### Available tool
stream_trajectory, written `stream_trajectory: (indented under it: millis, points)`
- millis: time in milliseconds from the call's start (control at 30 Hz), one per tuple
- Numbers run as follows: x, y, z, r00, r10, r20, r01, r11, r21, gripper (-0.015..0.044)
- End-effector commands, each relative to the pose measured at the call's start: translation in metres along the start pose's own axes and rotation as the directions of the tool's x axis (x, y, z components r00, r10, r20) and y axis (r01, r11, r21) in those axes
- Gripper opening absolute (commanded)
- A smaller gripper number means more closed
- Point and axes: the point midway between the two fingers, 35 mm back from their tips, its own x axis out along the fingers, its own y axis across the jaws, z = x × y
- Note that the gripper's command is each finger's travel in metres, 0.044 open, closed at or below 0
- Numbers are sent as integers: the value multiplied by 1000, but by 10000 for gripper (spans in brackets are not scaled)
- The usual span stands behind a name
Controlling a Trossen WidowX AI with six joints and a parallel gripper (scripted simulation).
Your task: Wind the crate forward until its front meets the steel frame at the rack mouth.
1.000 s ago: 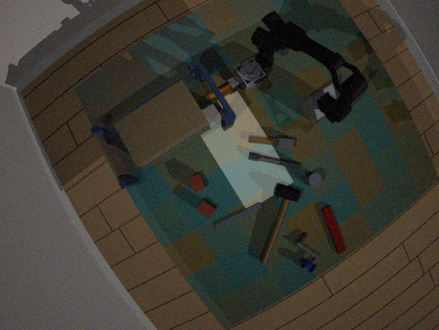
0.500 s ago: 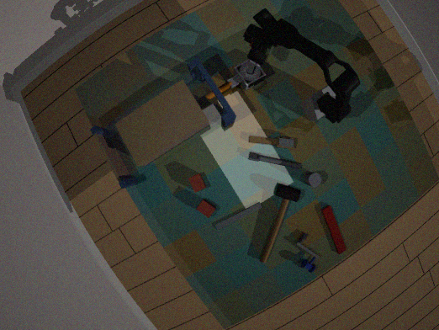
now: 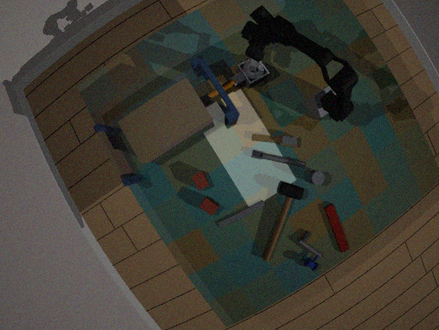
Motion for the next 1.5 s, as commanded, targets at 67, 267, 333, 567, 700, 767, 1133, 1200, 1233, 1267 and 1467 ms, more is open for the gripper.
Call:
stream_trajectory:
  millis: [67,267,333,567,700,767,1133,1200,1233,1267,1467]
  points:
    - [7,14,20,1000,17,25,-16,1000,-22,0]
    - [10,20,27,1000,17,26,-17,1000,-23,0]
    - [11,22,29,1000,18,26,-17,1000,-23,0]
    - [14,30,37,999,19,26,-18,1000,-23,0]
    - [15,35,41,999,19,26,-19,1000,-23,0]
    - [16,38,42,999,20,27,-19,1000,-24,0]
    - [20,54,51,999,21,27,-21,999,-24,0]
    - [20,57,53,999,22,27,-21,999,-24,0]
    - [21,58,53,999,22,27,-21,999,-24,0]
    - [21,60,54,999,22,27,-21,999,-24,0]
    - [22,67,56,999,23,27,-22,999,-24,0]
